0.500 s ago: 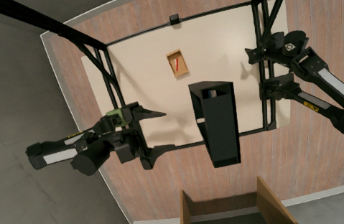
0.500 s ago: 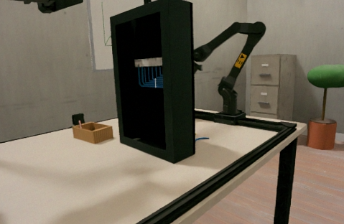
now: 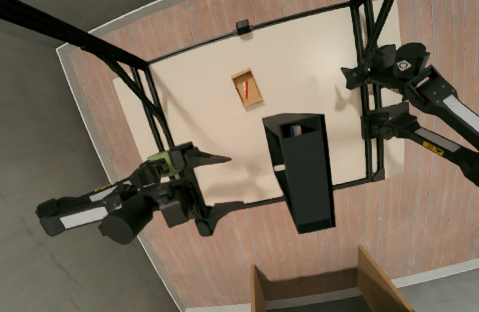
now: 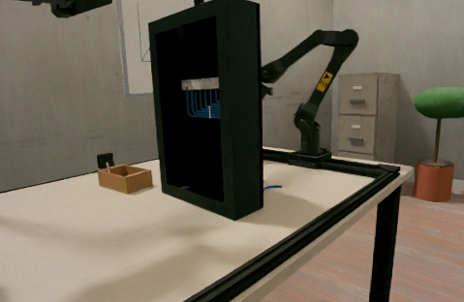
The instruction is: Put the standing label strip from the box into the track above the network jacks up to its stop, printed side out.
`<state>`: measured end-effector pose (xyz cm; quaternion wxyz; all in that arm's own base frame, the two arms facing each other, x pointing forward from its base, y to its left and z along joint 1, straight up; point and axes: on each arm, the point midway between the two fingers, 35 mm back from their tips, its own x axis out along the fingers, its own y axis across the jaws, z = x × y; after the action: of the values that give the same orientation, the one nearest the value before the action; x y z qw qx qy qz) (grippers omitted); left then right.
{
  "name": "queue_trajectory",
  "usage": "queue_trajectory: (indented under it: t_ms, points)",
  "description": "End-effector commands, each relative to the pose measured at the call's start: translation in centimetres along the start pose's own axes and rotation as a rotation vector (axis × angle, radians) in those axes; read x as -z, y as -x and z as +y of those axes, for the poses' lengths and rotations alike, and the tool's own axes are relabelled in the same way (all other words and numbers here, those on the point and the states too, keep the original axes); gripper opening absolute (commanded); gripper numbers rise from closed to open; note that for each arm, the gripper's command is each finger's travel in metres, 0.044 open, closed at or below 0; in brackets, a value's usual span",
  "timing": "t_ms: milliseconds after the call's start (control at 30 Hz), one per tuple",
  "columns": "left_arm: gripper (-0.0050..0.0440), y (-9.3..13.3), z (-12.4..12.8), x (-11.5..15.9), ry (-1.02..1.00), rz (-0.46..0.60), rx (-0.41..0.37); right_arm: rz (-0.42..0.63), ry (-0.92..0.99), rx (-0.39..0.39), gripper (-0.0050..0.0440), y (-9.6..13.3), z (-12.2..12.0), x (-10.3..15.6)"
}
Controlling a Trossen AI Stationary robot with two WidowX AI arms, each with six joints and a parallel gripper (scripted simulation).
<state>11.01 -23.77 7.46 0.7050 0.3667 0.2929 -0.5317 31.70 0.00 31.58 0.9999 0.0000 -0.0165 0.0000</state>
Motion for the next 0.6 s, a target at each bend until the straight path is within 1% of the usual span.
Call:
queue_trajectory:
  t_ms: [0, 33, 267, 500, 567]
  points:
    - [0.0440, 0.2, 0.2, -0.5, 0.000, -0.014, -0.005, -0.017, 0.000, 0.000, 0.0440, 0.1, 0.0, -0.7]
    - [0.0440, 0.2, 0.2, -0.5, 0.000, -0.014, -0.005, -0.017, 0.000, 0.000, 0.0440, 0.1, 0.0, -0.7]
    - [0.0440, 0.5, 0.5, -0.8, 0.013, -0.027, -0.007, -0.005, -0.003, -0.005, 0.0272, -0.3, 0.2, -0.7]
    - [0.0440, 1.0, 1.7, -1.2, 0.064, -0.051, -0.020, 0.029, -0.013, -0.020, 0.0104, -0.9, 0.6, -0.2]
    - [0.0440, 1.1, 2.0, -1.2, 0.076, -0.056, -0.023, 0.037, -0.015, -0.023, 0.0100, -1.1, 0.8, 0.0]
